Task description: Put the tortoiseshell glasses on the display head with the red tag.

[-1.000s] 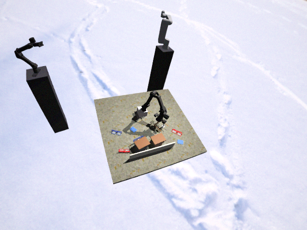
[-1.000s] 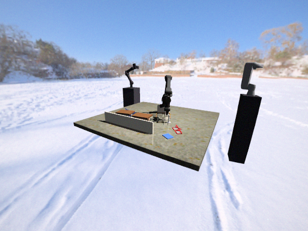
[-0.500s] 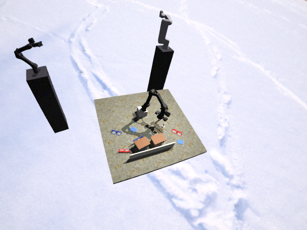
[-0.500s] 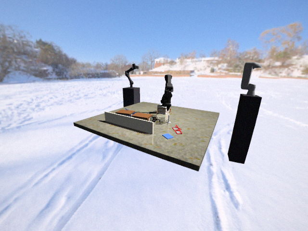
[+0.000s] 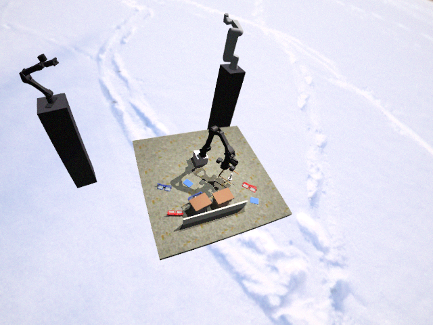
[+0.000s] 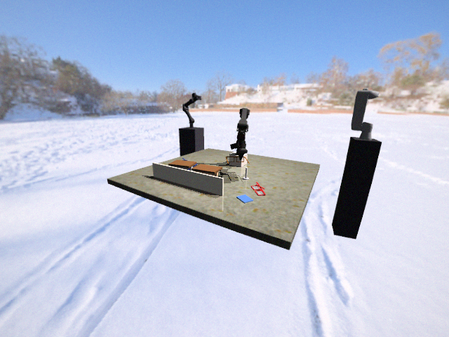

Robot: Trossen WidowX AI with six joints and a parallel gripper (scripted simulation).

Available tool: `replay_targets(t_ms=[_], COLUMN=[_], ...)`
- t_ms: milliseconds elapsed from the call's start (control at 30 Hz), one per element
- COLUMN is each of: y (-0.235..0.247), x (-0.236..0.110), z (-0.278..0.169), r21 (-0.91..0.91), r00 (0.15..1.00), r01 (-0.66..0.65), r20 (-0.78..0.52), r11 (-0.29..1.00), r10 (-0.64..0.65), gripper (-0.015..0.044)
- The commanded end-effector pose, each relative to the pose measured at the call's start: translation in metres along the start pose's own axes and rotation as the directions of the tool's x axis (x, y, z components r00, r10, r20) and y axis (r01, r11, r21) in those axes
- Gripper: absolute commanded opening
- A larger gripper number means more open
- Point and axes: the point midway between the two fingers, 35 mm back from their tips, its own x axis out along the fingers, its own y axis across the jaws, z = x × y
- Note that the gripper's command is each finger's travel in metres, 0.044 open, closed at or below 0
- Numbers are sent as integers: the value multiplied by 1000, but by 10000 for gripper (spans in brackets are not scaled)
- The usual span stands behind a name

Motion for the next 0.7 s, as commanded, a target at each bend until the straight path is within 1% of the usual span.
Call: replay_targets(t_ms=[0,333,667], y=[-6,-22,-41], x=[1,1,0], z=[12,45,74], r21=[-81,-295,-496], r00=[1000,1000,1000], r01=[7,10,13], r20=[2,6,8], r11=[997,955,868], r10=[-7,-9,-11], gripper=[0,0,0])
